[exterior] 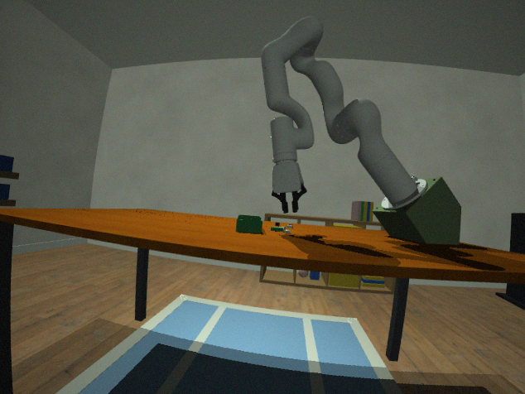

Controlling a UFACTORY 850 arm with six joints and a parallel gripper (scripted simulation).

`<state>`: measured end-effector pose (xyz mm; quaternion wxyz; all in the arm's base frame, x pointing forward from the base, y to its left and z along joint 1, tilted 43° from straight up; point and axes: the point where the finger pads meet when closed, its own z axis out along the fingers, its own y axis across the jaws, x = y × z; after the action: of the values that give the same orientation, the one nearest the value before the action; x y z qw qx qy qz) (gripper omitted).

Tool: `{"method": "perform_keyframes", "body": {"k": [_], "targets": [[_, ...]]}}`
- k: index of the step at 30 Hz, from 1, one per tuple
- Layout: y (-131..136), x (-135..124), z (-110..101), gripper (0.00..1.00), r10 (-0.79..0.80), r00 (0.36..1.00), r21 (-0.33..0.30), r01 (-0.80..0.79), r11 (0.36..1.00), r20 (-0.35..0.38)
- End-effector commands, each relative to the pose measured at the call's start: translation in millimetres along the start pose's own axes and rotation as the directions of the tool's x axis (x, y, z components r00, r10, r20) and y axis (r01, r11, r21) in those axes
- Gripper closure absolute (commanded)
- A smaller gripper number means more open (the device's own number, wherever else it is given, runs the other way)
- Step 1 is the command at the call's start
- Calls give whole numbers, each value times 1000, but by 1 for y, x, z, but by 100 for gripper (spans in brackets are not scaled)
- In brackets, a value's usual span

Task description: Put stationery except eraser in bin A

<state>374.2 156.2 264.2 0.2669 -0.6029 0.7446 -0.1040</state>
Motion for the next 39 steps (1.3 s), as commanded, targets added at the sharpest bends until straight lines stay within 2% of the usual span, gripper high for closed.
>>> {"method": "perform_keyframes", "body": {"k": [1,12,39], "targets": [[1,0,0,71,-141,990,67,140,988,19],[-2,1,0,71,-346,938,163,337,927,25],[-3,2,0,71,-350,937,170,340,925,27]]}}
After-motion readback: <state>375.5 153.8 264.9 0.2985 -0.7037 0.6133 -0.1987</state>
